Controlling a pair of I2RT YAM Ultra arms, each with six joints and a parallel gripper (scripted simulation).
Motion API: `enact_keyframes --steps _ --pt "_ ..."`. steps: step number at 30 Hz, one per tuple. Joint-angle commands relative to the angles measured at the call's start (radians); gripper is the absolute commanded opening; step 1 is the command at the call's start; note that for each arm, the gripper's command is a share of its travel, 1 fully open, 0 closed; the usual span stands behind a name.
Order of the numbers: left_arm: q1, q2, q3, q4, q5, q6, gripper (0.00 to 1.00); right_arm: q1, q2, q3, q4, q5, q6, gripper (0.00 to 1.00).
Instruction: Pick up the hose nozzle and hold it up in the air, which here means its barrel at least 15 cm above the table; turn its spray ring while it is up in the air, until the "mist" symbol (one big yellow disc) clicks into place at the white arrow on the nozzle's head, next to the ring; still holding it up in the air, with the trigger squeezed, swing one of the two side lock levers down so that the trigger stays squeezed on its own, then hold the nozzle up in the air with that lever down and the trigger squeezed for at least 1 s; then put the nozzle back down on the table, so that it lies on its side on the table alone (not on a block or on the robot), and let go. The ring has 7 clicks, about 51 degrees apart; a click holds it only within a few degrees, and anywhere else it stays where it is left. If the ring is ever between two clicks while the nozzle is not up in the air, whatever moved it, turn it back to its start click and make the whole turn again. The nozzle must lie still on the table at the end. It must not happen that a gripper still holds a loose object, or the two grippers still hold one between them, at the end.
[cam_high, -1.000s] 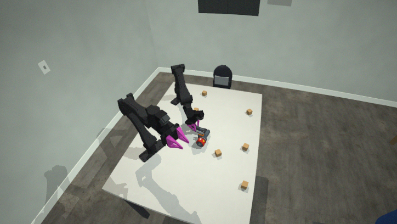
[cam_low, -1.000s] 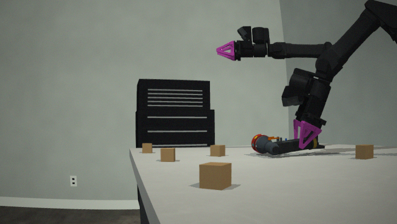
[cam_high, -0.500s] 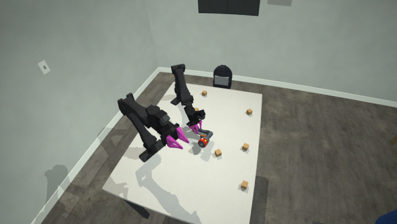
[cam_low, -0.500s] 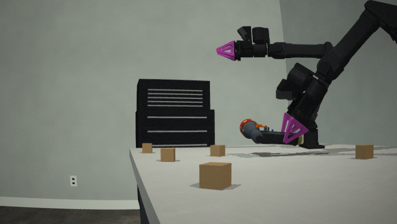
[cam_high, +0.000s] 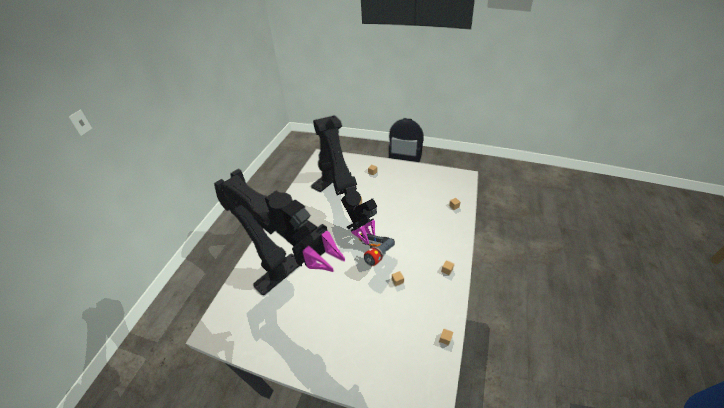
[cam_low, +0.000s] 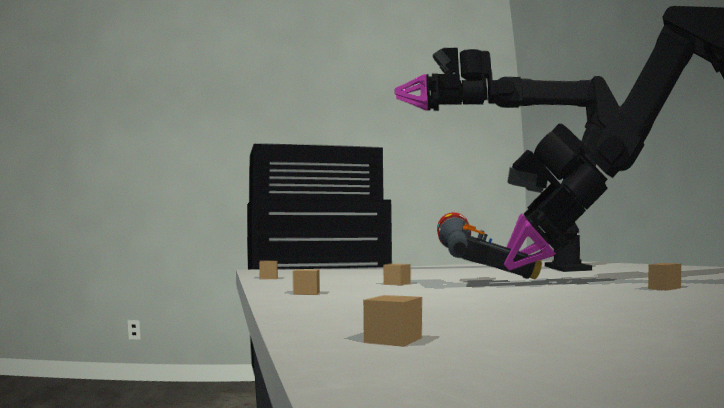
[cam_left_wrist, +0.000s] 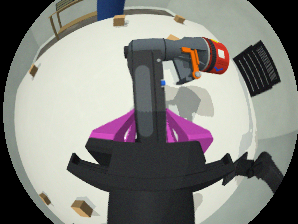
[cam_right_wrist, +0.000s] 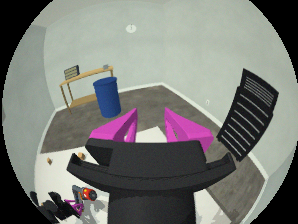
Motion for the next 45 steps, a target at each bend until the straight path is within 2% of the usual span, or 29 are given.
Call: enact_keyframes --steps 1,5,8,9,11,12,17,23,28,31,32,34,36,41,45 --pt "0.024 -0.035 -0.030 0.257 -0.009 0.097 0.35 -0.006 0.003 0.040 0.028 0.003 0.001 0.38" --pt "0.033 -0.042 -0.048 0.289 -0.006 0.131 0.35 -0.006 0.003 0.040 0.028 0.003 0.001 0.38" --pt "0.049 -0.039 -0.105 0.407 0.003 0.191 0.35 -0.006 0.003 0.040 0.028 0.003 0.001 0.38" --pt "0.046 0.021 -0.063 0.240 0.017 0.121 0.35 -0.006 0.003 0.040 0.028 0.003 0.001 0.38" --pt "0.036 -0.003 -0.040 0.248 0.018 0.113 0.35 -0.006 0.003 0.040 0.028 0.003 0.001 0.38" --pt "0.057 0.012 -0.142 0.426 0.017 0.148 0.35 -0.006 0.003 0.040 0.028 0.003 0.001 0.38" --pt "0.070 0.006 -0.198 0.621 0.004 0.246 0.35 -0.006 0.003 0.040 0.028 0.003 0.001 0.38" --pt "0.091 -0.025 -0.236 0.734 0.017 0.330 0.35 -0.006 0.003 0.040 0.028 0.003 0.001 0.38" --pt "0.118 0.026 -0.352 0.912 0.019 0.440 0.35 -0.006 0.003 0.040 0.028 0.003 0.001 0.38" --pt "0.136 -0.056 -0.392 0.960 0.024 0.477 0.35 -0.006 0.003 0.040 0.028 0.003 0.001 0.38" --pt "0.141 0.004 -0.424 1.025 0.024 0.513 0.35 -0.006 0.003 0.040 0.028 0.003 0.001 0.38" --pt "0.152 0.033 -0.457 1.086 0.032 0.557 0.35 -0.006 0.003 0.040 0.028 0.003 0.001 0.38" --pt "0.158 -0.043 -0.462 1.093 0.034 0.553 0.35 -0.006 0.003 0.040 0.028 0.003 0.001 0.38" --pt "0.167 -0.044 -0.438 1.121 0.050 0.552 0.35 -0.006 0.003 0.040 0.028 0.003 0.001 0.38" --pt "0.173 0.055 -0.445 1.283 0.064 0.527 0.35 -0.006 0.003 0.040 0.028 0.003 0.001 0.38"
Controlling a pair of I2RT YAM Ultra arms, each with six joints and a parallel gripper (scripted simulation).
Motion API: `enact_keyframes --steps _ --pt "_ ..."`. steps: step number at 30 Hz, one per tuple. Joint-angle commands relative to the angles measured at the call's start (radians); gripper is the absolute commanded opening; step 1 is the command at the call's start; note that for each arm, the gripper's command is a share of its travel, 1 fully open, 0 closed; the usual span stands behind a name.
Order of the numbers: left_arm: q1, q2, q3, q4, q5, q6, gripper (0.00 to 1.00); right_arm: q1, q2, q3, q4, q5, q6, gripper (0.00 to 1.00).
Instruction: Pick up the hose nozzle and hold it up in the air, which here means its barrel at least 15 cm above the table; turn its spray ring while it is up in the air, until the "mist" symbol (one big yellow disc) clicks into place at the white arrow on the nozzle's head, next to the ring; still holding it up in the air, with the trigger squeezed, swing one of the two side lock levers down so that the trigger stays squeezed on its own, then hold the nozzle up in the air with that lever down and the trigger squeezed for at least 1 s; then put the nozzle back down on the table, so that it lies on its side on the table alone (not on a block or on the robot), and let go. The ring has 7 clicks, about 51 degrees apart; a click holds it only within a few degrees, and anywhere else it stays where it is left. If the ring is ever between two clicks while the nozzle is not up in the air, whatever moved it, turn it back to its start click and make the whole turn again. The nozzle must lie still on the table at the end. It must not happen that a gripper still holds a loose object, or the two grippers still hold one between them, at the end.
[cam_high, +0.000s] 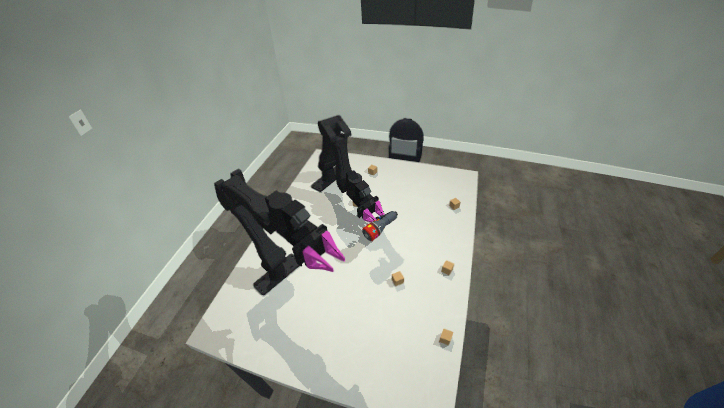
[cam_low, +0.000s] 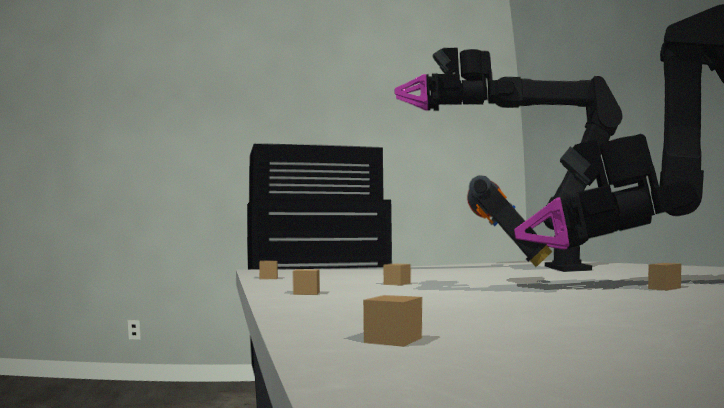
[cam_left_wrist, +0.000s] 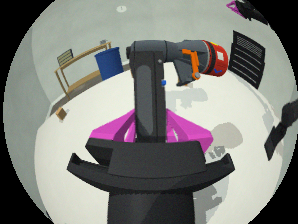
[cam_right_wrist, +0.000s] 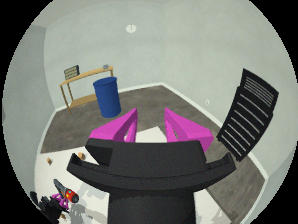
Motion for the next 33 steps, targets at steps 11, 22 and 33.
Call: enact_keyframes --steps 11,22,33 --pt "-0.007 0.044 0.040 0.318 0.004 -0.022 0.35 -0.006 0.003 0.040 0.028 0.003 0.001 0.38" --pt "-0.012 0.015 0.053 0.327 -0.010 -0.022 0.35 -0.006 0.003 0.040 0.028 0.003 0.001 0.38" --pt "-0.003 0.005 0.057 0.327 -0.013 -0.020 0.35 -0.006 0.003 0.040 0.028 0.003 0.001 0.38"
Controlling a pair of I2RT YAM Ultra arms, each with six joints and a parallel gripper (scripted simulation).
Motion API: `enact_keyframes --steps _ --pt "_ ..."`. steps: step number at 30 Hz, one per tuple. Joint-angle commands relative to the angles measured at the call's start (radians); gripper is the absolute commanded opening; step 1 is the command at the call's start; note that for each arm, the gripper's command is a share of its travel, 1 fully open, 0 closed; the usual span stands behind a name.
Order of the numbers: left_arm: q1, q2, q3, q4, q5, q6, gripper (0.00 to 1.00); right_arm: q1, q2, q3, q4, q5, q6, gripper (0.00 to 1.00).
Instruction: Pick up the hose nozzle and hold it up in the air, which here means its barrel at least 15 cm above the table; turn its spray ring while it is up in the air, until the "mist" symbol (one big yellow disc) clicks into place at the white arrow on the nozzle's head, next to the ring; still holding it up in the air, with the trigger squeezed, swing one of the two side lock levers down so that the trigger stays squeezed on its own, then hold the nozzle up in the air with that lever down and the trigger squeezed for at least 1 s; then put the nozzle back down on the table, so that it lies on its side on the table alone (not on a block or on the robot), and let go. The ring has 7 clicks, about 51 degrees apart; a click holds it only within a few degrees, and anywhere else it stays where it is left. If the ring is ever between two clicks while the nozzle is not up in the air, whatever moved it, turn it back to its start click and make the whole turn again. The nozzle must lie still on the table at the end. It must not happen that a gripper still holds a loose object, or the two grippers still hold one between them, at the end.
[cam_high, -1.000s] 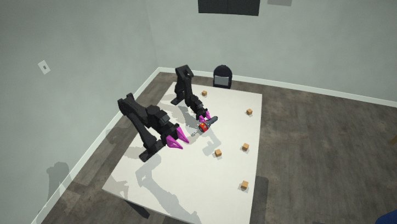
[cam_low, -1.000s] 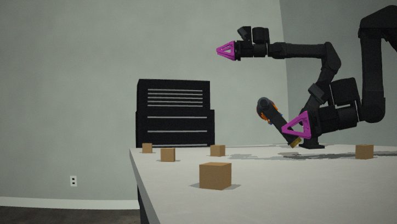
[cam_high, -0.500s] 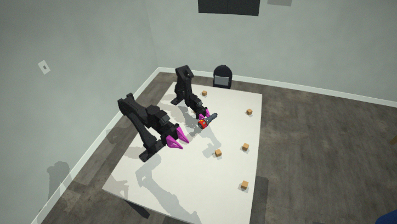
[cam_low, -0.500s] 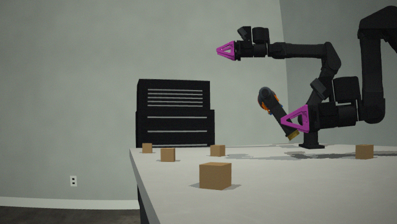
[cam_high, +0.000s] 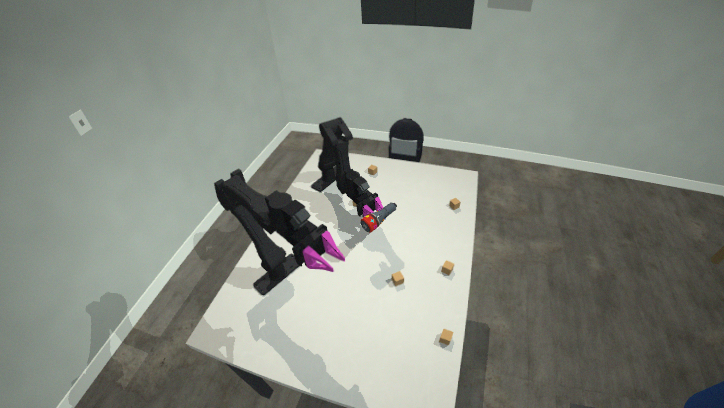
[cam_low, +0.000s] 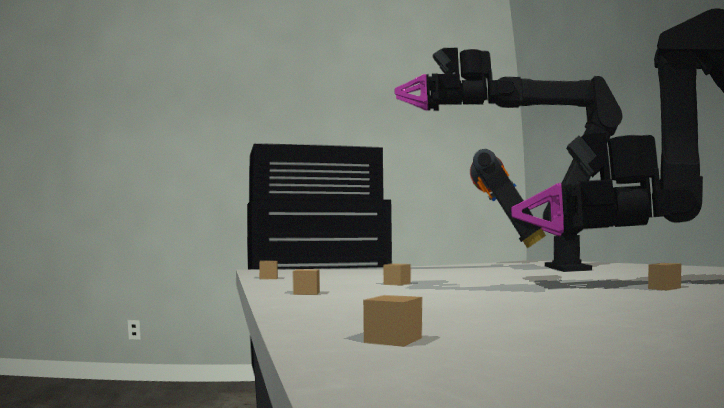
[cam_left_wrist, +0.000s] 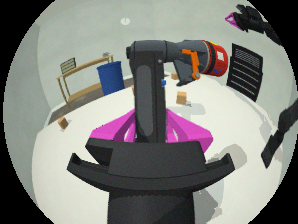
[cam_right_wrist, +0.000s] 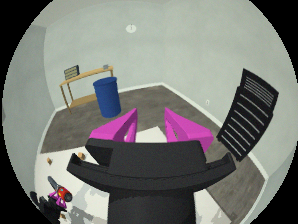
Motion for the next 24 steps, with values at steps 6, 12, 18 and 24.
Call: enact_keyframes --steps 6,12,18,24 --pt "0.003 -0.050 0.060 0.114 -0.006 -0.015 0.35 -0.006 0.003 0.040 0.028 0.003 0.001 0.38" --pt "0.004 -0.051 0.061 0.114 -0.005 -0.015 0.35 -0.006 0.003 0.040 0.028 0.003 0.001 0.38" --pt "0.005 -0.051 0.064 0.114 -0.005 -0.014 0.35 -0.006 0.003 0.040 0.028 0.003 0.001 0.38" --pt "0.006 -0.022 0.062 0.114 -0.002 -0.013 0.35 -0.006 0.003 0.040 0.028 0.003 0.001 0.38"
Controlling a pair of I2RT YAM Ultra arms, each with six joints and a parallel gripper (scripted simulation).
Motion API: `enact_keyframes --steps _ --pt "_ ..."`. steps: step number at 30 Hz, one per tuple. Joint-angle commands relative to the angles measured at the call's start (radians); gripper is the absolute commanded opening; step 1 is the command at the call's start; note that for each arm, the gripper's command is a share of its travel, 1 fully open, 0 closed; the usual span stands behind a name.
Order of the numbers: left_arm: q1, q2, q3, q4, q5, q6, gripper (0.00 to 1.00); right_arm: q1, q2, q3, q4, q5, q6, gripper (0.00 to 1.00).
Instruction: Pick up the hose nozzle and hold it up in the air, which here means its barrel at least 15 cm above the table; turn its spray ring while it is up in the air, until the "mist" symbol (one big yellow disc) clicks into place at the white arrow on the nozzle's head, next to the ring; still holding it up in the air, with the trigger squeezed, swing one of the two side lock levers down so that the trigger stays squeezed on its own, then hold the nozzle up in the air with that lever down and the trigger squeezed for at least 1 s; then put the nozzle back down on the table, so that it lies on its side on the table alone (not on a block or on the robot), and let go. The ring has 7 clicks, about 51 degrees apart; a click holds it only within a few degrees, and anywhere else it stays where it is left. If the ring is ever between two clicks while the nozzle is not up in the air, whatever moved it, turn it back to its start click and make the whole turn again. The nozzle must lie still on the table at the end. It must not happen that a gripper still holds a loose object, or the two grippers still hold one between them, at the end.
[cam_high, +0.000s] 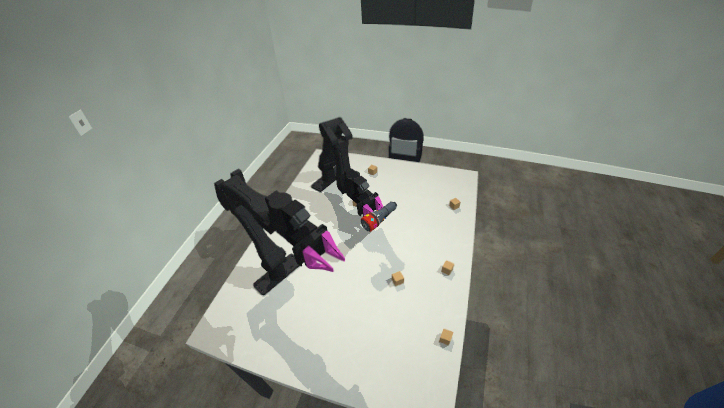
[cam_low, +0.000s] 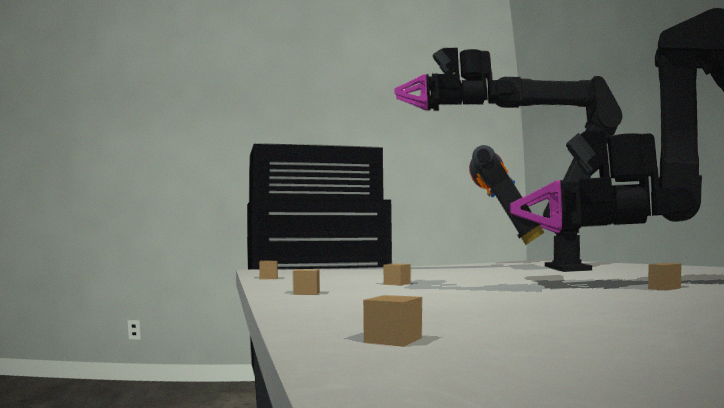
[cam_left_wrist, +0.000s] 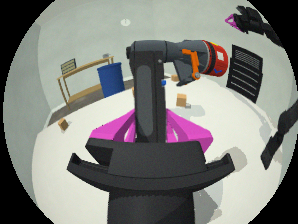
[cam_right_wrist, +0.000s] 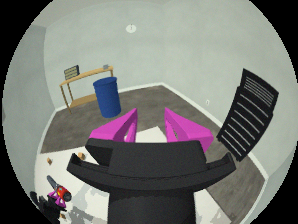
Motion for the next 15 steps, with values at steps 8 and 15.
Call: enact_keyframes --steps 8,15 --pt "0.006 -0.039 0.060 0.113 0.003 -0.012 0.35 -0.006 0.003 0.040 0.028 0.003 0.001 0.38" --pt "0.008 -0.038 0.057 0.113 0.005 -0.011 0.35 -0.006 0.003 0.040 0.028 0.003 0.001 0.38"
